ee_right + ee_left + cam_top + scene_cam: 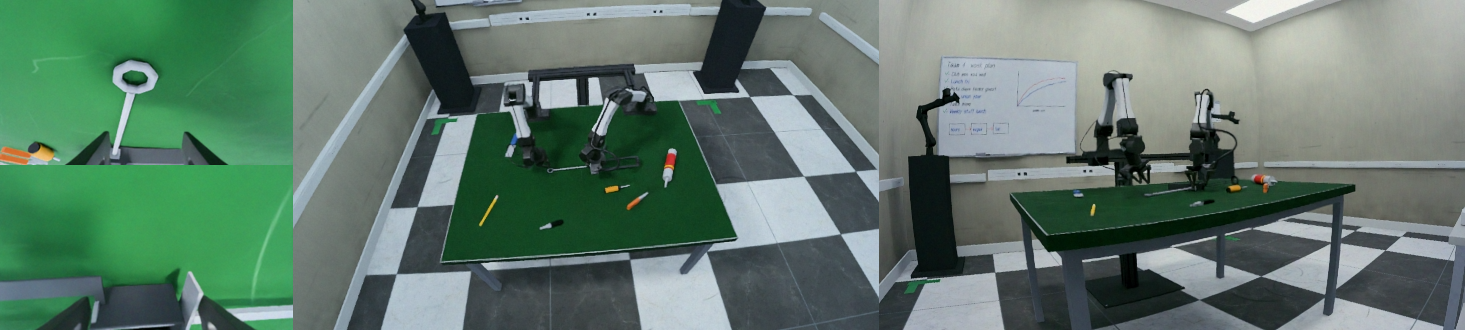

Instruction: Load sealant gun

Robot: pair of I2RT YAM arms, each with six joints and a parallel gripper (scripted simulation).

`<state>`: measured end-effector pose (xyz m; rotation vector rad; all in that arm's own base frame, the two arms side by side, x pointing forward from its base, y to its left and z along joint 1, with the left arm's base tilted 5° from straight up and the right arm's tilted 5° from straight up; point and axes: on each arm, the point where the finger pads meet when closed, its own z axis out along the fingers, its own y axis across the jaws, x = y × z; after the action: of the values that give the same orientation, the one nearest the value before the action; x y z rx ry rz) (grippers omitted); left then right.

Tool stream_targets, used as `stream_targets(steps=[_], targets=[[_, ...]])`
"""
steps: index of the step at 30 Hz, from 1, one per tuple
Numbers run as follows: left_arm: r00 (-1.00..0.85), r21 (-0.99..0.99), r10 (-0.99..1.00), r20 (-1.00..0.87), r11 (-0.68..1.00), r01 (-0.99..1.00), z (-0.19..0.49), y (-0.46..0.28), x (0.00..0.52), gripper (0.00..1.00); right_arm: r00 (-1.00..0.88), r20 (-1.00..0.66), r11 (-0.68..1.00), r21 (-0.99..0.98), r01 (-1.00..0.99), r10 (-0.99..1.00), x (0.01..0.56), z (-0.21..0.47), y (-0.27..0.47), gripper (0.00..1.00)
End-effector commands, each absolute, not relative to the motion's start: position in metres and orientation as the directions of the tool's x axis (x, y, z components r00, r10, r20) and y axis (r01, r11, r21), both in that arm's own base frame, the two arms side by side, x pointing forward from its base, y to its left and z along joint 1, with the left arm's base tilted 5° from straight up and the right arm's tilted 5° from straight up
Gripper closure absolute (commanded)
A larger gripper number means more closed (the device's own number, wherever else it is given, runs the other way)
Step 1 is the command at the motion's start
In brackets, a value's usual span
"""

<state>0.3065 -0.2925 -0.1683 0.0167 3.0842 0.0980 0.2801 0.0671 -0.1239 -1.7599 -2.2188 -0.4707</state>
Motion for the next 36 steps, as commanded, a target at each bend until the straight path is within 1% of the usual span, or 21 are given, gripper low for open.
stream_targets(steps=[1, 5, 7, 12, 19, 20, 22, 25, 27, 32, 36], targets=[[-0.997, 0.049, 0.013, -0.077, 0.999, 0.009, -0.157, -0.298, 0.310, 0.22, -0.224, 0.408, 0.212, 0.074, 0.974, 0.885, 0.280, -0.129, 0.068, 0.49], [-0.997, 0.049, 0.013, -0.077, 0.999, 0.009, -0.157, -0.298, 0.310, 0.15, -0.224, 0.408, 0.212, 0.074, 0.974, 0.885, 0.280, -0.129, 0.068, 0.49], [-0.997, 0.049, 0.013, -0.077, 0.999, 0.009, -0.157, -0.298, 0.310, 0.15, -0.224, 0.408, 0.212, 0.074, 0.974, 0.885, 0.280, -0.129, 0.068, 0.49], [-0.997, 0.049, 0.013, -0.077, 0.999, 0.009, -0.157, -0.298, 0.310, 0.08, -0.224, 0.408, 0.212, 0.074, 0.974, 0.885, 0.280, -0.129, 0.068, 0.49], [-0.997, 0.056, 0.019, -0.071, 0.998, 0.015, -0.155, -0.298, 0.305, 0.08, -0.224, 0.408, 0.212, 0.074, 0.974, 0.885, 0.280, -0.129, 0.068, 0.49], [-0.998, 0.074, 0.018, -0.054, 0.997, 0.014, -0.141, -0.293, 0.300, 0.08, -0.224, 0.408, 0.212, 0.074, 0.974, 0.885, 0.280, -0.129, 0.068, 0.49], [-0.997, 0.055, 0.017, -0.072, 0.998, 0.013, -0.128, -0.300, 0.305, 0.08, -0.224, 0.408, 0.212, 0.074, 0.974, 0.885, 0.280, -0.129, 0.068, 0.49], [-0.998, 0.059, 0.015, -0.065, 0.998, 0.012, -0.125, -0.300, 0.305, 0.08, -0.224, 0.408, 0.212, 0.074, 0.974, 0.885, 0.280, -0.129, 0.068, 0.49], [-0.996, 0.042, 0.015, -0.087, 0.999, 0.012, -0.104, -0.307, 0.311, 0.08, -0.224, 0.408, 0.212, 0.074, 0.974, 0.885, 0.280, -0.129, 0.068, 0.49], [-0.996, 0.046, 0.015, -0.083, 0.999, 0.011, -0.077, -0.307, 0.307, 0.08, -0.224, 0.408, 0.212, 0.074, 0.974, 0.885, 0.280, -0.129, 0.068, 0.49], [-0.996, 0.039, 0.007, -0.090, 0.999, 0.004, -0.101, -0.301, 0.309, 0.08, -0.224, 0.408, 0.212, 0.074, 0.974, 0.885, 0.280, -0.129, 0.068, 0.49]])
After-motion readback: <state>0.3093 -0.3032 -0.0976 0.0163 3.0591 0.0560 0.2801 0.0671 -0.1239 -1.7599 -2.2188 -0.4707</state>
